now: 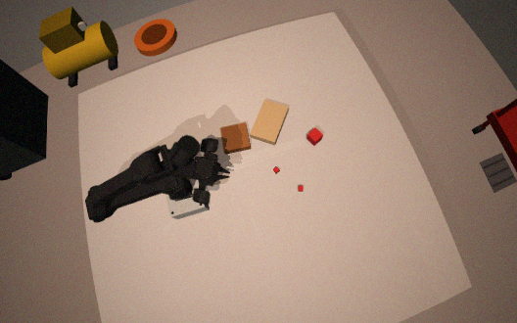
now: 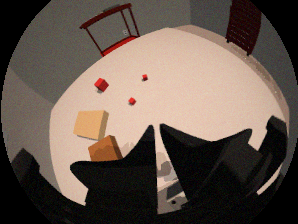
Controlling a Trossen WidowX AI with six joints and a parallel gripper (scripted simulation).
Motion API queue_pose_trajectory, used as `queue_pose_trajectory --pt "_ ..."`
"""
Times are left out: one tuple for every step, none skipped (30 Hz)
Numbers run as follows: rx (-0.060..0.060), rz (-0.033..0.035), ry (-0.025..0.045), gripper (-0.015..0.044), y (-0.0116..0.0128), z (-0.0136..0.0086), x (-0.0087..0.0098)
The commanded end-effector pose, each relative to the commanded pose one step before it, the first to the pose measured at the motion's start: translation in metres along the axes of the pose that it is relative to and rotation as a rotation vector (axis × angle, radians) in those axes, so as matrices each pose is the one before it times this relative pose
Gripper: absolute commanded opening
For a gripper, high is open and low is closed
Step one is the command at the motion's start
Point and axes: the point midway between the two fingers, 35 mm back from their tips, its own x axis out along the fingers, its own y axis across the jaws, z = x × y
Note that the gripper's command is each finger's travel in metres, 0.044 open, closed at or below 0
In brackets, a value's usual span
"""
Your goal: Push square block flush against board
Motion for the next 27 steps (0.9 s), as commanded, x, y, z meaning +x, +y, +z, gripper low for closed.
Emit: queue_pose_trajectory --pt "-0.1278 0.01862 0.04725 0.0000 0.01341 0.00459 -0.00065" --pt "-0.0304 0.00337 0.01038 0.0000 0.00291 0.00136 0.00015" --pt "-0.0296 0.00341 0.00997 0.0000 0.00285 0.00139 0.00022" --pt "-0.0251 0.00299 0.00833 0.0000 0.00242 0.00123 0.00024" --pt "-0.0220 0.00517 0.01172 0.0000 0.00275 0.00083 0.00032" --pt "-0.0241 0.00575 0.01273 0.0000 0.00303 0.00095 0.00041" --pt "-0.0242 0.00589 0.01269 0.0000 0.00306 0.00101 0.00048" --pt "-0.0242 0.00599 0.01260 0.0000 0.00308 0.00106 0.00055" --pt "-0.0242 0.00609 0.01250 0.0000 0.00310 0.00111 0.00062" --pt "-0.0242 0.00619 0.01241 0.0000 0.00312 0.00115 0.00069" --pt "-0.0243 0.00628 0.01231 0.0000 0.00314 0.00120 0.00076" --pt "-0.0243 0.00638 0.01222 0.0000 0.00315 0.00125 0.00083" --pt "-0.0243 0.00647 0.01212 0.0000 0.00317 0.00130 0.00090" --pt "-0.0243 0.00656 0.01203 0.0000 0.00318 0.00135 0.00097" --pt "-0.0304 0.00601 0.01204 0.0000 0.00309 0.00158 0.00038" --pt "-0.0315 0.00638 0.01234 0.0000 0.00321 0.00171 0.00046" --pt "-0.0315 0.00653 0.01220 0.0000 0.00321 0.00179 0.00054" --pt "-0.0315 0.00668 0.01206 0.0000 0.00321 0.00186 0.00061" --pt "-0.0316 0.00683 0.01192 0.0000 0.00321 0.00194 0.00069" --pt "-0.0316 0.00697 0.01178 0.0000 0.00321 0.00202 0.00076" --pt "-0.0316 0.00710 0.01164 0.0000 0.00320 0.00209 0.00084" --pt "-0.0316 0.00724 0.01151 0.0000 0.00319 0.00217 0.00092" --pt "-0.0316 0.00737 0.01137 0.0000 0.00319 0.00224 0.00099" --pt "-0.0316 0.00750 0.01123 0.0000 0.00318 0.00232 0.00107" --pt "-0.0317 0.00762 0.01109 0.0000 0.00316 0.00239 0.00115" --pt "-0.0317 0.00774 0.01095 0.0000 0.00315 0.00246 0.00123" --pt "-0.0317 0.00786 0.01081 0.0000 0.00313 0.00253 0.00131"
